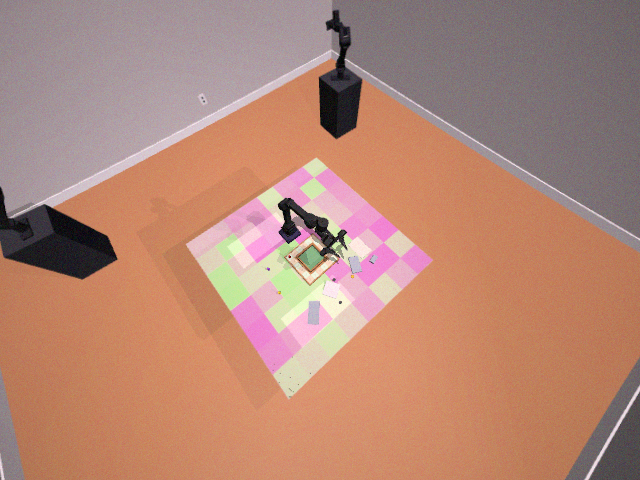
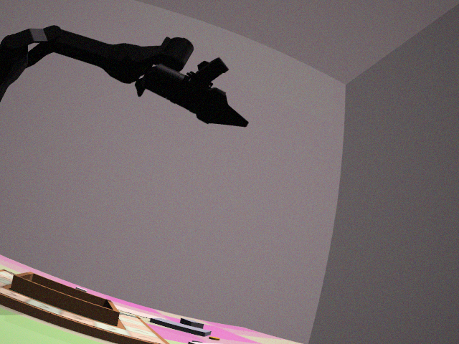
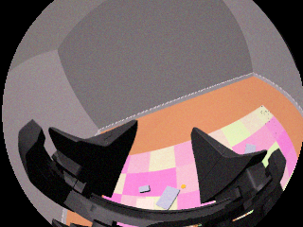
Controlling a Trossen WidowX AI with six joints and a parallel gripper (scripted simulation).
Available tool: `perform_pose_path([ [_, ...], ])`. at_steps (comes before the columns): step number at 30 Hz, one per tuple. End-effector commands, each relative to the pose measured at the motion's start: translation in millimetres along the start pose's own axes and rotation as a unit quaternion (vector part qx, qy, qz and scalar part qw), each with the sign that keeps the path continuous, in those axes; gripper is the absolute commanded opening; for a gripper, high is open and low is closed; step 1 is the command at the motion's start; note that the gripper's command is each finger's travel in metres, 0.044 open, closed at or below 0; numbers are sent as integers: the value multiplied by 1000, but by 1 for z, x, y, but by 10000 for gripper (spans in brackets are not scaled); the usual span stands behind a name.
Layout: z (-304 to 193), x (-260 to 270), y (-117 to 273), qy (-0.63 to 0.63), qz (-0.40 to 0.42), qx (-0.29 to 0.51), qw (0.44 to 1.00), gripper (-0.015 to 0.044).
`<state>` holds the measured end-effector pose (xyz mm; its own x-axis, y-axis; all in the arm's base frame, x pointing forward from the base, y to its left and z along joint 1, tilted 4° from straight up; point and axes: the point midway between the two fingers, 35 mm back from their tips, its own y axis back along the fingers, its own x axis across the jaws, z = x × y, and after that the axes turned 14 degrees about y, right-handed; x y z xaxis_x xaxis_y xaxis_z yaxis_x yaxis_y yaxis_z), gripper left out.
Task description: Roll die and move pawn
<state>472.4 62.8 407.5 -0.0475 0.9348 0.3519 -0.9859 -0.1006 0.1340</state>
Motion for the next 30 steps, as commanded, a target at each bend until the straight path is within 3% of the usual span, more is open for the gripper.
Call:
perform_pose_path([
  [1,-72,22,-12,4,12,113,993,275],
  [11,-237,63,12,44,16,370,928,275],
  [22,-386,76,115,143,-28,625,767,275],
  [24,-399,75,131,159,-38,652,740,275],
  [30,-399,70,131,161,-40,655,737,275],
])
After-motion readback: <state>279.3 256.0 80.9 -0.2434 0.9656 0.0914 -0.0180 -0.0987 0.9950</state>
